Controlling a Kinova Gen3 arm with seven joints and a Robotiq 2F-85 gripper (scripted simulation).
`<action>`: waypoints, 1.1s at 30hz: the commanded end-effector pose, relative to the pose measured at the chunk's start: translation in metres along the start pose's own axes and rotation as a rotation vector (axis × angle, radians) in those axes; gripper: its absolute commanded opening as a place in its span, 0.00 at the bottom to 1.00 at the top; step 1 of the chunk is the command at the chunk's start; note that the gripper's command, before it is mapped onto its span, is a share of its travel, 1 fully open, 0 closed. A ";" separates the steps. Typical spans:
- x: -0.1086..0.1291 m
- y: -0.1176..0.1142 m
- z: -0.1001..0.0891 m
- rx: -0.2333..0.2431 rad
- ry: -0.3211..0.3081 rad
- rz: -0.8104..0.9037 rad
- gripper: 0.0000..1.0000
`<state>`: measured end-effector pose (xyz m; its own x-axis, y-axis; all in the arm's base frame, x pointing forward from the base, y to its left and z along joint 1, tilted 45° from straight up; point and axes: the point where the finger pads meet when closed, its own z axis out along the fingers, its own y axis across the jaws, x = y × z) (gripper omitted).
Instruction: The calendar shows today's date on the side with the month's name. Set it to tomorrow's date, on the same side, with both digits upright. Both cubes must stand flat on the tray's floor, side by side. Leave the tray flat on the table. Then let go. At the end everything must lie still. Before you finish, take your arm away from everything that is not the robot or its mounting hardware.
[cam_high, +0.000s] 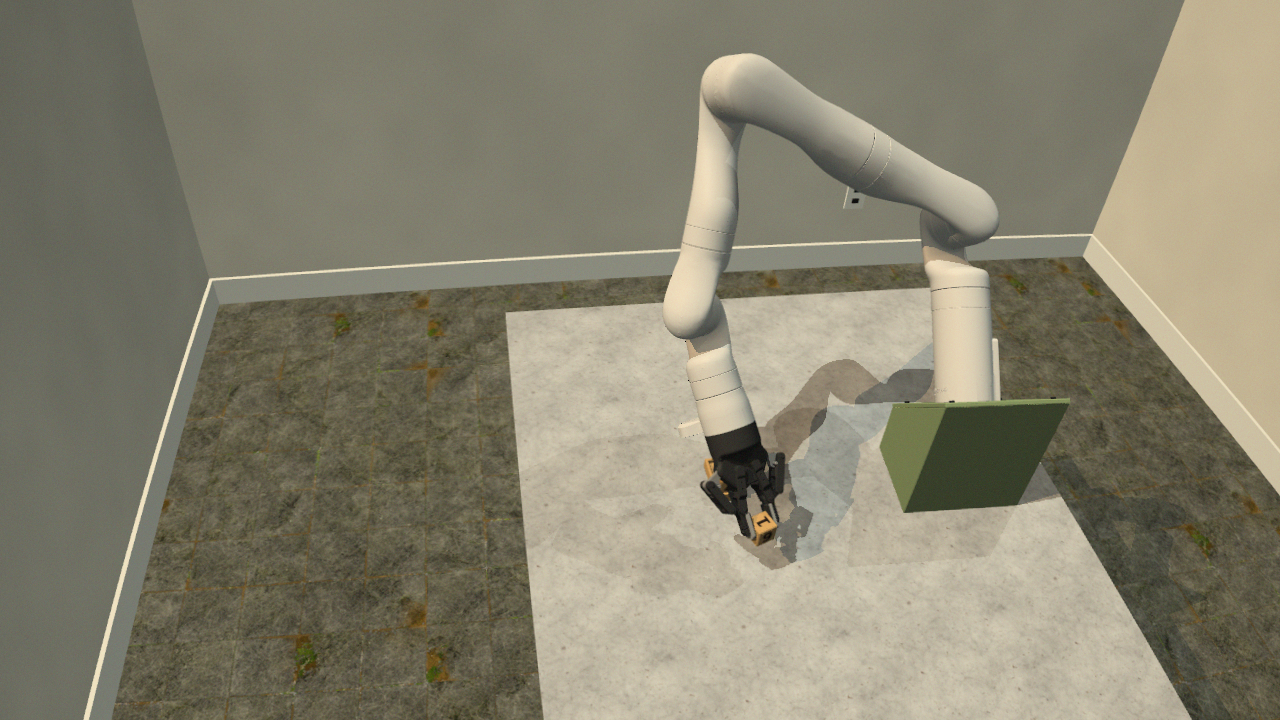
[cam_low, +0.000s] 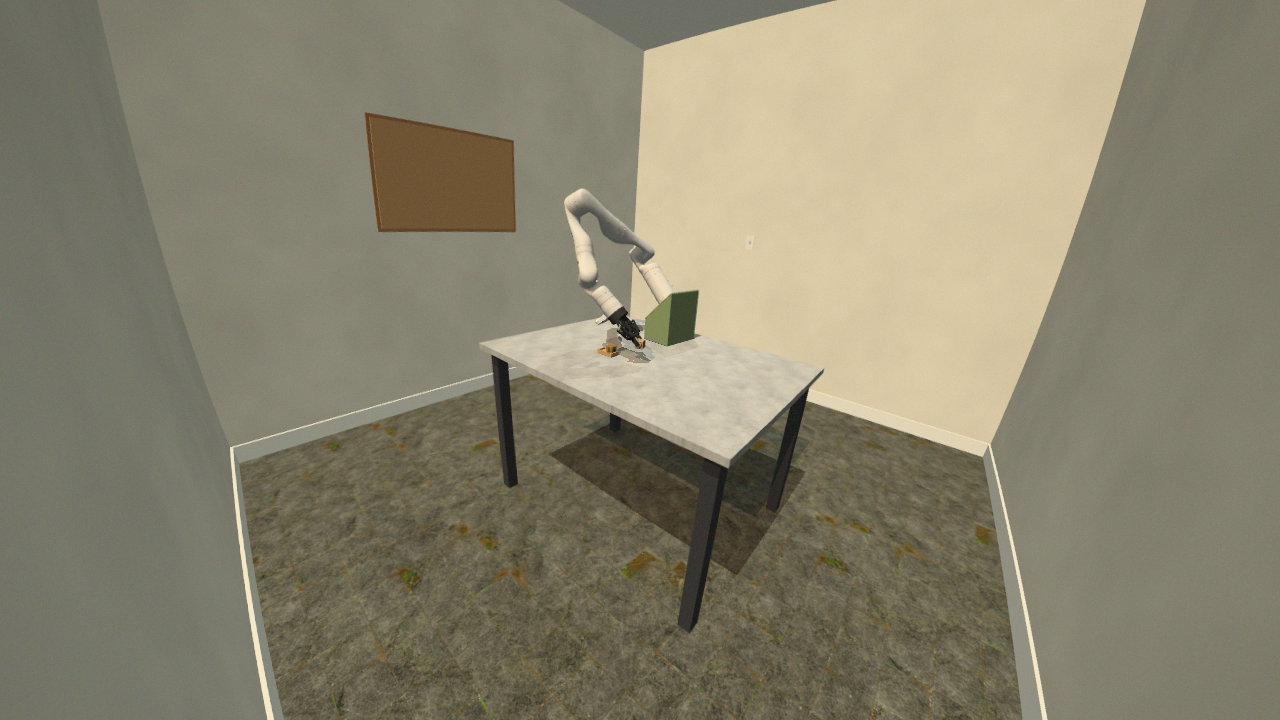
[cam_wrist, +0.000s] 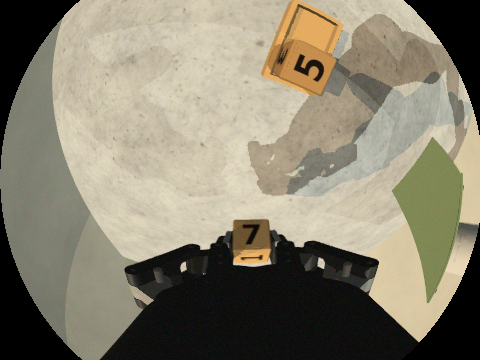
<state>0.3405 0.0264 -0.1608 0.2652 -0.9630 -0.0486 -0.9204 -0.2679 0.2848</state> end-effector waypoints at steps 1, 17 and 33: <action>0.002 0.000 0.002 -0.001 -0.001 0.002 0.28; 0.017 0.000 0.017 -0.001 -0.001 0.002 0.28; 0.033 0.000 0.034 -0.001 -0.001 0.002 0.28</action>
<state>0.3410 -0.0038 -0.1917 0.2689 -0.9620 -0.0484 -0.9202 -0.2714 0.2821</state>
